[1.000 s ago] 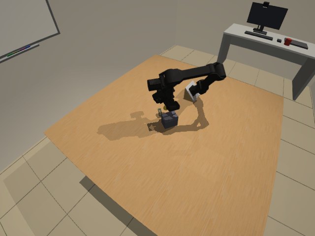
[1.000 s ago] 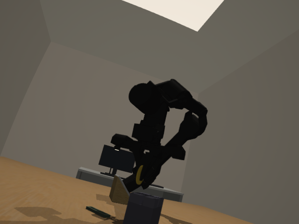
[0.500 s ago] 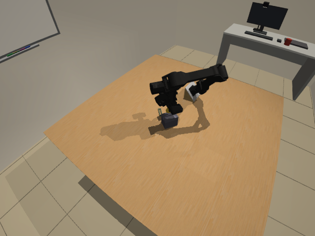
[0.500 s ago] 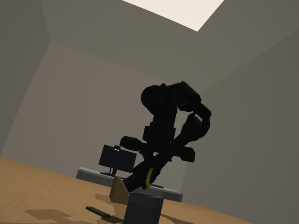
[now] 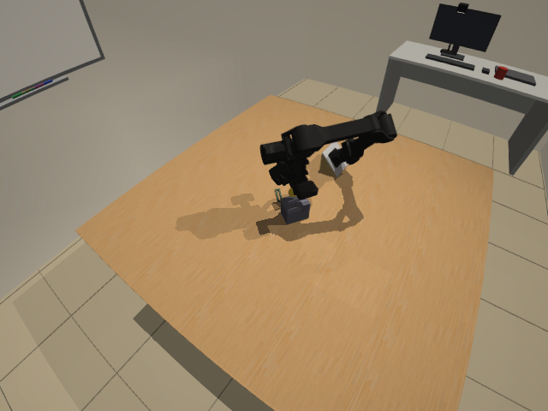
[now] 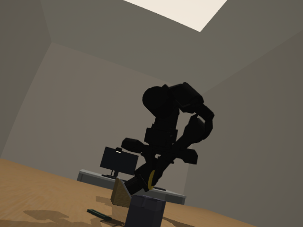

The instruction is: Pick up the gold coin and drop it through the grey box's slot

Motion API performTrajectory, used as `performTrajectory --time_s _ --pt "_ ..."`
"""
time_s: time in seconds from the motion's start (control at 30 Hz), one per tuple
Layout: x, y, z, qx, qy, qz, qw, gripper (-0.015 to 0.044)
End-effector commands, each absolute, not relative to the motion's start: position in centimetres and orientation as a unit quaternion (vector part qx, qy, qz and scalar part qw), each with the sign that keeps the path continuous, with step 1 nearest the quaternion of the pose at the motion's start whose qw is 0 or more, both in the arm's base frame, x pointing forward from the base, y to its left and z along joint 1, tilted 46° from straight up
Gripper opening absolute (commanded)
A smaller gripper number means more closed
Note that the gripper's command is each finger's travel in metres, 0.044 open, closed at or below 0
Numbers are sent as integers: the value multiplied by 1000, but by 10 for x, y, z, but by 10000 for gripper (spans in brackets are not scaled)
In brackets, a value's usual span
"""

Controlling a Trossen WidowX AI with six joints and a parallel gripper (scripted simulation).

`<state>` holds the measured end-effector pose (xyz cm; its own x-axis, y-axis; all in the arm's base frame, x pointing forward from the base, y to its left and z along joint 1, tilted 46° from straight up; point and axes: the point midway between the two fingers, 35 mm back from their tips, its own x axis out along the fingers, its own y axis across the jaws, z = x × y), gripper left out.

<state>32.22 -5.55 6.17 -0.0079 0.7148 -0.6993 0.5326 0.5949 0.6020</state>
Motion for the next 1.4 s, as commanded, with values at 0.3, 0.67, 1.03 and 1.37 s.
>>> performTrajectory --time_s 0.3,0.67,1.03,1.37 --pt "325 -53 67 441 706 83 548 0" --pt "324 -52 64 441 706 83 548 0" --pt "324 -46 60 442 706 82 547 0" --pt "324 -42 56 442 706 82 547 0"
